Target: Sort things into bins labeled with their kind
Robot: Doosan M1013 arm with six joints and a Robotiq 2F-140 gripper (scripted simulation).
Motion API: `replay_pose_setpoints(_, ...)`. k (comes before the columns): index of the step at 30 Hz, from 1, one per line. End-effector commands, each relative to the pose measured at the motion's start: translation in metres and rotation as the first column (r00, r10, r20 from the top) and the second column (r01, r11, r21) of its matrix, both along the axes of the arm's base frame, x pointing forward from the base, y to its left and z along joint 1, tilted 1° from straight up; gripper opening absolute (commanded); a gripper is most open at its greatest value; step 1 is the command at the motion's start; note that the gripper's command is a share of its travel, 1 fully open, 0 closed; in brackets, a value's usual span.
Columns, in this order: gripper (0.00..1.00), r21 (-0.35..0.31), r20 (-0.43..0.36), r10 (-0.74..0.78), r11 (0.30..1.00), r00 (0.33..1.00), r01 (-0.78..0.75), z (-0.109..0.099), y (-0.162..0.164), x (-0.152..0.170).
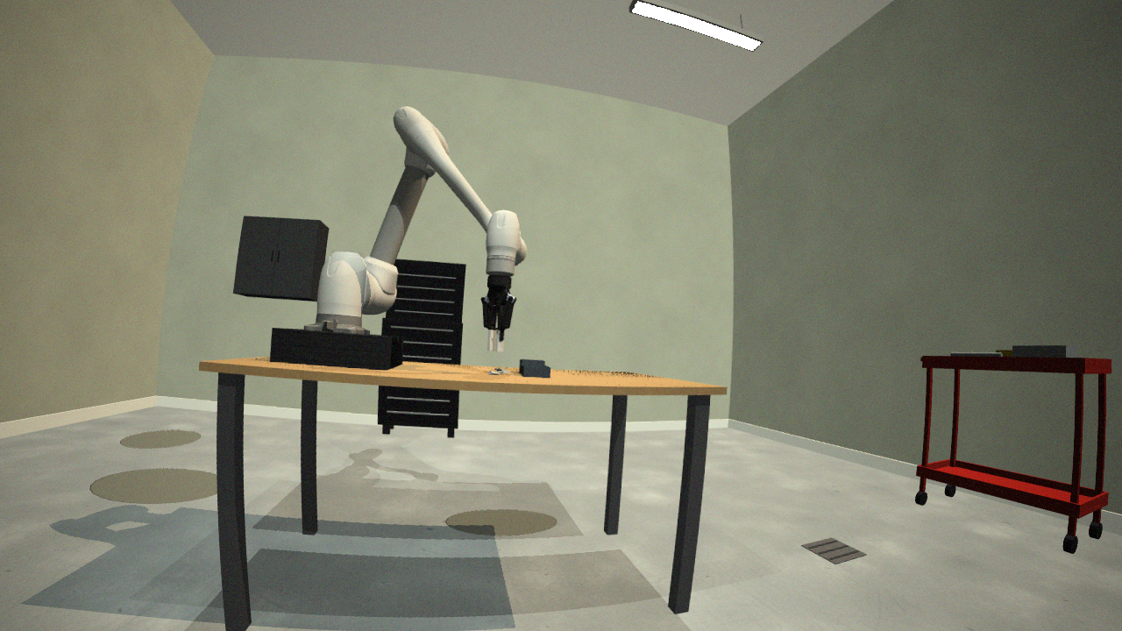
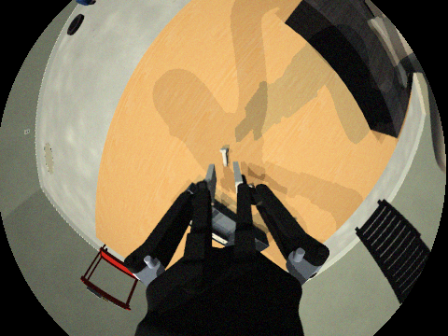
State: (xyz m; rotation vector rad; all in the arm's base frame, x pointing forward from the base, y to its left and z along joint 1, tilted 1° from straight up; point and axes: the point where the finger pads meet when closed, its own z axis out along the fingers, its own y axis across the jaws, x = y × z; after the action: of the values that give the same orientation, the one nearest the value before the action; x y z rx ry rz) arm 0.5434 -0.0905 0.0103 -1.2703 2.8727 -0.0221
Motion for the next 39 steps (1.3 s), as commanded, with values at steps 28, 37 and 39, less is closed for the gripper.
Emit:
replay_pose_setpoints(28, 0.18, 0.000, 0.000, 0.000, 1.000, 1.000, 0.000, -0.032, 0.000, 0.001)
replay_pose_setpoints(37, 0.18, 0.000, 0.000, 0.000, 1.000, 1.000, 0.000, -0.060, -0.001, 0.001)
replay_pose_setpoints(39, 0.18, 0.000, 0.000, 0.000, 1.000, 1.000, 0.000, -0.061, -0.001, 0.001)
